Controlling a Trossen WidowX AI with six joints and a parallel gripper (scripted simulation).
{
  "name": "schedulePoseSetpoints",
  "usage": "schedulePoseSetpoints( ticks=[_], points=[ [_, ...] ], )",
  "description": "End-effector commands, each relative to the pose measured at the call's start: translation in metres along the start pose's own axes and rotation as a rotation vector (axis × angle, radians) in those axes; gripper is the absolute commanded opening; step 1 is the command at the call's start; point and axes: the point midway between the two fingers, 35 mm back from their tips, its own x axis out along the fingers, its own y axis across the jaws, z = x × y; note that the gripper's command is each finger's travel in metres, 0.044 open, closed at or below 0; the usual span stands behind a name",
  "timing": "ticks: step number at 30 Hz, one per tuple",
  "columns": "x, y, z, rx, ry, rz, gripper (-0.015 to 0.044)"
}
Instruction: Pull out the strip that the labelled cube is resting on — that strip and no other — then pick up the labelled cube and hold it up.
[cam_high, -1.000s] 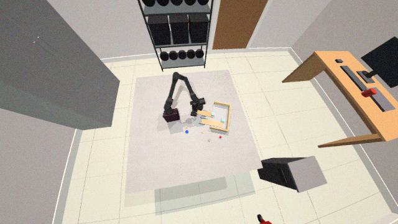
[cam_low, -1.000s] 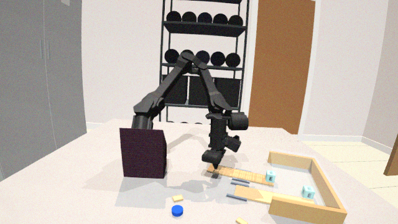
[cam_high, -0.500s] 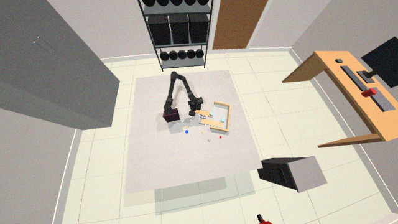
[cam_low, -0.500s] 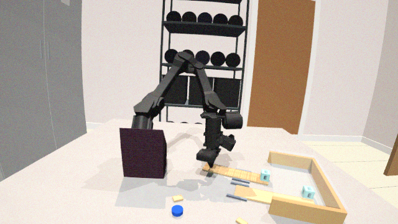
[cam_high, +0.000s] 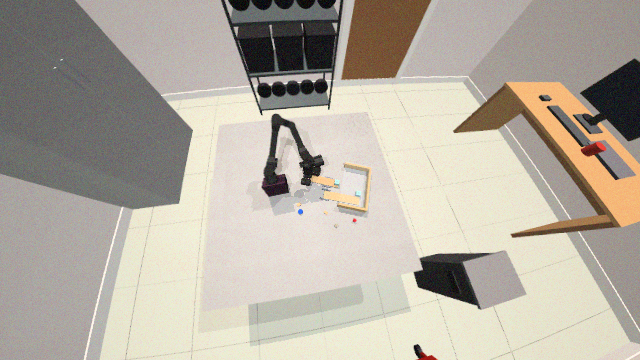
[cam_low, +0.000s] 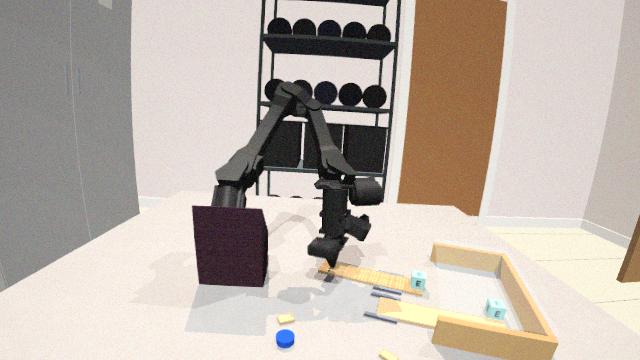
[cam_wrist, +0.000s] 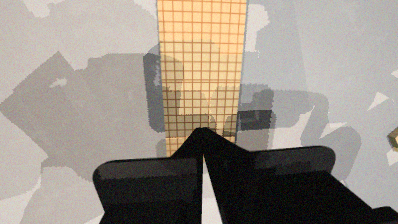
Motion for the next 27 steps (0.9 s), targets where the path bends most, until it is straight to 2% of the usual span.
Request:
schedulePoseSetpoints(
  ticks=[1,27],
  points=[
    [0.0049,-0.0031,-0.0169,0.01,0.036,-0.01,0.0],
    [0.0048,-0.003,-0.021,0.01,0.036,-0.01,0.0]
  ],
)
